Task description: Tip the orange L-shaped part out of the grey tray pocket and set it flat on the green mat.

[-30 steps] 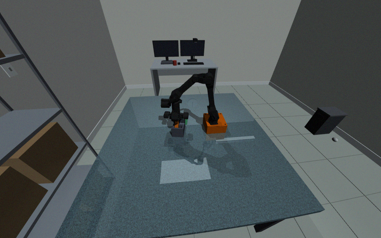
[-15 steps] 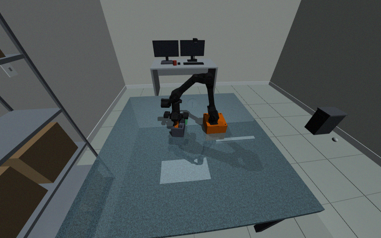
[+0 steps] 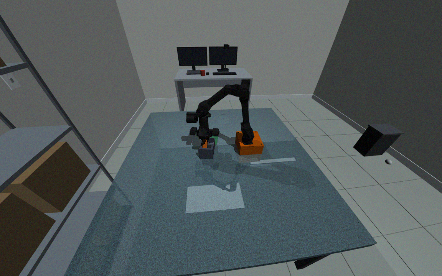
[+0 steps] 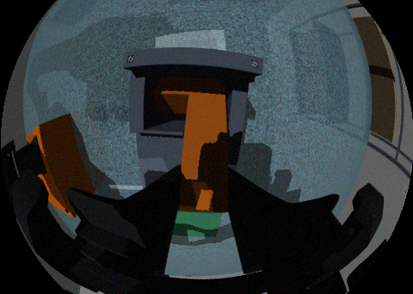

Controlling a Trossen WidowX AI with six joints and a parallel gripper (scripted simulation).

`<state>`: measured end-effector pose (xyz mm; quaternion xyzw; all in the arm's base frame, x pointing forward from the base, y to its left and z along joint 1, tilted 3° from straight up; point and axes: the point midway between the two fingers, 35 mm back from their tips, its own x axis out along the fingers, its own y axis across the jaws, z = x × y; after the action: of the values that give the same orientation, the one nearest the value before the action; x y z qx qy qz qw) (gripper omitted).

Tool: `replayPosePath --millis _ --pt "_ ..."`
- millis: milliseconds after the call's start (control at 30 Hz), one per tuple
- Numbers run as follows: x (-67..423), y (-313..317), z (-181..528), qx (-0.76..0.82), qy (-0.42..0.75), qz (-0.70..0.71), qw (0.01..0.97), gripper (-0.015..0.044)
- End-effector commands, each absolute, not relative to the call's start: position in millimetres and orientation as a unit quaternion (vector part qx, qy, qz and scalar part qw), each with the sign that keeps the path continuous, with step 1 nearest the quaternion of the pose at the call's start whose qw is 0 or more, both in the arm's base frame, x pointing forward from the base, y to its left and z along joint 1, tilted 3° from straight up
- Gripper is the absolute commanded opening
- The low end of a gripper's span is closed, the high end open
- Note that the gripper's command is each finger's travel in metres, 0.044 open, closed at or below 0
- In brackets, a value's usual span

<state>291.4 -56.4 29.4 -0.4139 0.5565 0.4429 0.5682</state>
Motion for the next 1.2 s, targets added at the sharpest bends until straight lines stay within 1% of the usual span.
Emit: replayPosePath --millis 0,1167 --pt "293 -57 38 -0.417 0.555 0.44 0.569 0.0" --pt "293 -60 94 -0.417 0.556 0.44 0.569 0.0"
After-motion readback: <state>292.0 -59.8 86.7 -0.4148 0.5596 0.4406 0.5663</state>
